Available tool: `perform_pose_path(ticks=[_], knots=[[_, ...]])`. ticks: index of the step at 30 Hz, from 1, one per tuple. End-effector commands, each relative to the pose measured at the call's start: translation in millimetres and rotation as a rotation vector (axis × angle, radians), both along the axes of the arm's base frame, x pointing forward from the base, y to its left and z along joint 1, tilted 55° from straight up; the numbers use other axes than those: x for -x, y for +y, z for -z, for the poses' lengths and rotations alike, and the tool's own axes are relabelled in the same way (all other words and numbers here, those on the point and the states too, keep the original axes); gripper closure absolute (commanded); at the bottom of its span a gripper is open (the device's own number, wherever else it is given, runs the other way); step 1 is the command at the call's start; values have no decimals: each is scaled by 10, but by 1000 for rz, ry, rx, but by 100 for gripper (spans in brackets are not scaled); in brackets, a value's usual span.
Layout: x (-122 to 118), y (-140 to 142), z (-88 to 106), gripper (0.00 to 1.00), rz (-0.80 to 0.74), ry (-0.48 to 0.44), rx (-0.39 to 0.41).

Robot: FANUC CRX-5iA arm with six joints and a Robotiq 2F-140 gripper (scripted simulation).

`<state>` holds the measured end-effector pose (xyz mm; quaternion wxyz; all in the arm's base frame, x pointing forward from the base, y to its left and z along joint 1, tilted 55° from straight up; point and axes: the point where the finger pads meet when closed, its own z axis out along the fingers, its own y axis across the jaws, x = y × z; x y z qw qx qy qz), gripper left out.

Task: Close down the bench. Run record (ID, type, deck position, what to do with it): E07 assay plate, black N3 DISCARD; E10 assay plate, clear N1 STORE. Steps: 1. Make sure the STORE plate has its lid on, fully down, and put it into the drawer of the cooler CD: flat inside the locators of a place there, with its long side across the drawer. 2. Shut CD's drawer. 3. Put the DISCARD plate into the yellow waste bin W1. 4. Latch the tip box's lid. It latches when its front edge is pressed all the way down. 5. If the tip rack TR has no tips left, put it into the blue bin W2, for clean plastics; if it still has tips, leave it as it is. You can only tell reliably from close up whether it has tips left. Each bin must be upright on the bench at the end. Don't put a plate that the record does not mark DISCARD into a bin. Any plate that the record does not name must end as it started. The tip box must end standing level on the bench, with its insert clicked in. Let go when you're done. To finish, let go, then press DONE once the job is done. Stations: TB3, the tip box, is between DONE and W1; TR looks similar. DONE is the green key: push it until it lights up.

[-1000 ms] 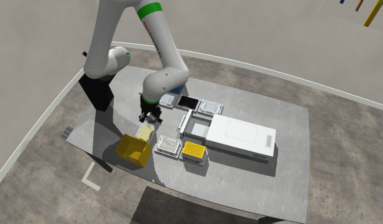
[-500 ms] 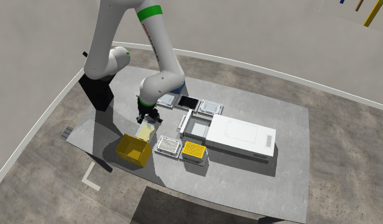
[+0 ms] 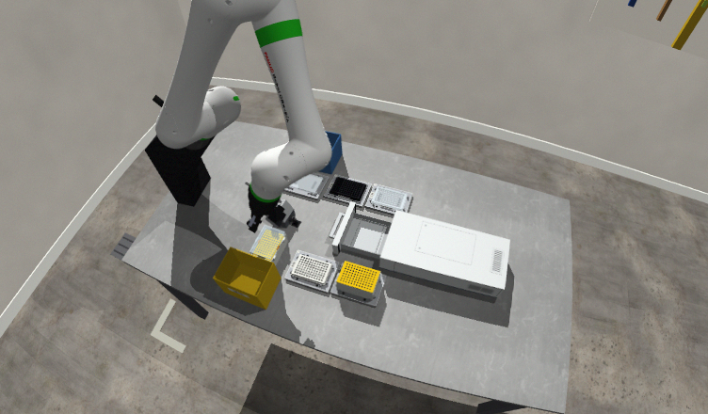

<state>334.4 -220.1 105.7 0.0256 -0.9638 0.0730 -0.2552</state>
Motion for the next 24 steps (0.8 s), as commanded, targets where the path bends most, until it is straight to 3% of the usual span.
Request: perform_pose_path(ticks=[1, 24], knots=[[-5, -5, 2, 90, 0, -1, 1], [-146, -15, 103, 90, 0, -1, 1]])
